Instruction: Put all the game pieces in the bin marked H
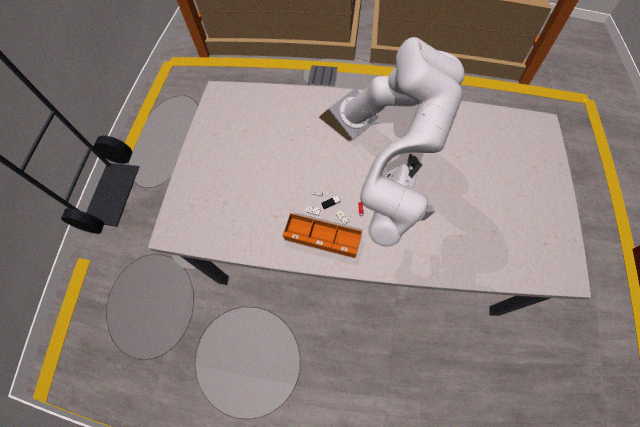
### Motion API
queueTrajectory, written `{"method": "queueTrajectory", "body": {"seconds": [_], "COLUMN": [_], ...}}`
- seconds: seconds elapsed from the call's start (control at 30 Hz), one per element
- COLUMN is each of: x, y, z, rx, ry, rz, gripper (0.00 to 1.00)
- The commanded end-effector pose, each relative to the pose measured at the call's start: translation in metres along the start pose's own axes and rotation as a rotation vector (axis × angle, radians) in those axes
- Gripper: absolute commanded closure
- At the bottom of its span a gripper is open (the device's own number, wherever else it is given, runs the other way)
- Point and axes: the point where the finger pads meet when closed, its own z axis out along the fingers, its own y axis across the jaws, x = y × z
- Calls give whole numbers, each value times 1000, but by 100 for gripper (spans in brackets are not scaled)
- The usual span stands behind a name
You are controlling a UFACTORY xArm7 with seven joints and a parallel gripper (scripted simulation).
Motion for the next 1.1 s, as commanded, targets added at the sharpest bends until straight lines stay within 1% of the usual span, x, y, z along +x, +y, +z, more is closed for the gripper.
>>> {"method": "queueTrajectory", "body": {"seconds": [0.0, 0.53, 0.57, 0.87, 1.07], "x": [0, 0, 3, 33, 33], "y": [-1, -1, 6, 65, 65], "z": [-1, -1, 3, 35, 35], "rx": [-3, -3, -3, -3, -3], "ry": [2, 2, 2, 2, 2], "rz": [0, 0, 0, -1, -1], "gripper": [0, 0, 93, 93, 93]}}
